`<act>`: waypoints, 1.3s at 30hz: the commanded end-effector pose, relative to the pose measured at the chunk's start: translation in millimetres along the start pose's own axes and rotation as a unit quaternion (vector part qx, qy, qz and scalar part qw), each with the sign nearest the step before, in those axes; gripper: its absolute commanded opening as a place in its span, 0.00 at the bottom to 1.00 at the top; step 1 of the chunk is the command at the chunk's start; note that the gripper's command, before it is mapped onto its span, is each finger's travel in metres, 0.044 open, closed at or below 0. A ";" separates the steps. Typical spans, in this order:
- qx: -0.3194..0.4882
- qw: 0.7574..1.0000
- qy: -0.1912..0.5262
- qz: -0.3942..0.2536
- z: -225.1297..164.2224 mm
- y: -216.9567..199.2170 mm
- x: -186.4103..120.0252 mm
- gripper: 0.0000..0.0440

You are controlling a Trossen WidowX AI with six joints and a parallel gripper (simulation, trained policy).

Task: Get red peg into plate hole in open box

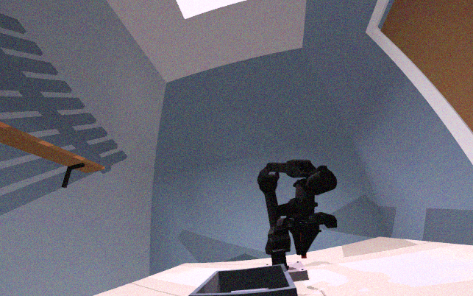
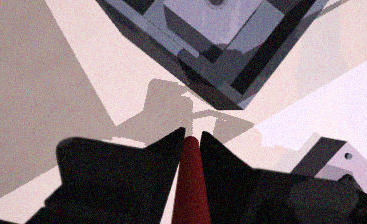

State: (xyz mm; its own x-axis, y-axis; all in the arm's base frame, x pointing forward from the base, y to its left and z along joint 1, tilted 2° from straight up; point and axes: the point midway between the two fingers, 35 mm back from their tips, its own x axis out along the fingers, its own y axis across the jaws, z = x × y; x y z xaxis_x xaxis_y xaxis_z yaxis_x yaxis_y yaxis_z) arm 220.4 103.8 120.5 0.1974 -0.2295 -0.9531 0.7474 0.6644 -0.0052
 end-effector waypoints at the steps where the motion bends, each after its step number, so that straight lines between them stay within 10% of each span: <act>1: 0.023 1.000 -0.013 0.001 19.2 2.1 -2.3 0.00; 39: 0.021 1.000 0.005 -0.006 146.0 -4.9 86.8 0.00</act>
State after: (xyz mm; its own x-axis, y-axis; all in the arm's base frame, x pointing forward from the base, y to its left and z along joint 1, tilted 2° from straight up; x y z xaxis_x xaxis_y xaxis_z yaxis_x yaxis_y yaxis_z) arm 324.3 -20.3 92.1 0.1945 -0.2483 -0.9489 0.7931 0.6090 0.0032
